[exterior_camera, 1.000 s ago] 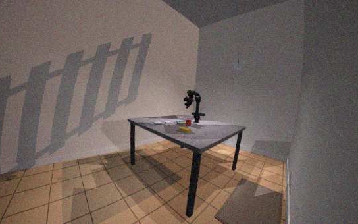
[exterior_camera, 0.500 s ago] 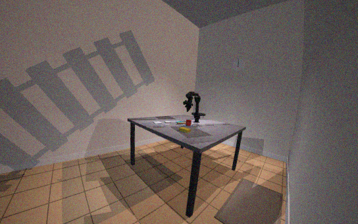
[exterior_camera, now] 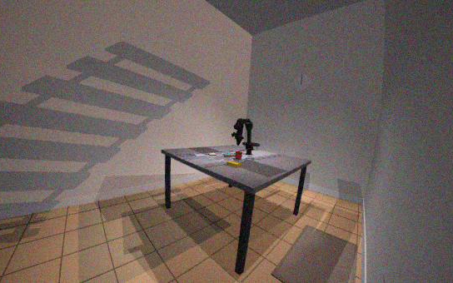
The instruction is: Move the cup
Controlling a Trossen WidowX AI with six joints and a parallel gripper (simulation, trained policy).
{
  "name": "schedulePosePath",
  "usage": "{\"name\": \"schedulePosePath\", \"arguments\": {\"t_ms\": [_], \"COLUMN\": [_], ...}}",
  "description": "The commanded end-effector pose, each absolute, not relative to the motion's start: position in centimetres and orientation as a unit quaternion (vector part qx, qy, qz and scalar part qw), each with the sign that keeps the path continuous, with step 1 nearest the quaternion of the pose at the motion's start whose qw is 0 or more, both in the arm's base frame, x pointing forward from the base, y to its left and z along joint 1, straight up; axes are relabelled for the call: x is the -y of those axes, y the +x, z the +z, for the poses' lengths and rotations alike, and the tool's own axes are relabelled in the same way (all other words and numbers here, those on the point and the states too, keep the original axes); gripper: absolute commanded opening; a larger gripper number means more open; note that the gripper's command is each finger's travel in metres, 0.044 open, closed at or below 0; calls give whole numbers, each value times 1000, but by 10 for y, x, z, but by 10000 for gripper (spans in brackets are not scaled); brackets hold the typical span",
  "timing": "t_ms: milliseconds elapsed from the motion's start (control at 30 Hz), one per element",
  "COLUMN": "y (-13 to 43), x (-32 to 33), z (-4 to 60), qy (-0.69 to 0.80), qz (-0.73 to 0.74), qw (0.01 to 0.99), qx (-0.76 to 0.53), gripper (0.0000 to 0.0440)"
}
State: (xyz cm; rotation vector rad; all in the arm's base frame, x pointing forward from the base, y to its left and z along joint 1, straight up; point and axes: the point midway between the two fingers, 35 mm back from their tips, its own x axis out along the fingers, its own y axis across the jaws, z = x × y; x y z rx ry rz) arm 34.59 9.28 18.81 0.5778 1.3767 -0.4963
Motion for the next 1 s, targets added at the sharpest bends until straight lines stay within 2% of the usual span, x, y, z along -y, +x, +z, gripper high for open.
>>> {"name": "schedulePosePath", "arguments": {"t_ms": [0, 967], "y": [341, 330], "x": [-91, -86], "z": [175, 76], "qy": [248, 194], "qz": [-244, -287], "qw": [690, 647], "qx": [-635, -679], "gripper": [165, 184]}}
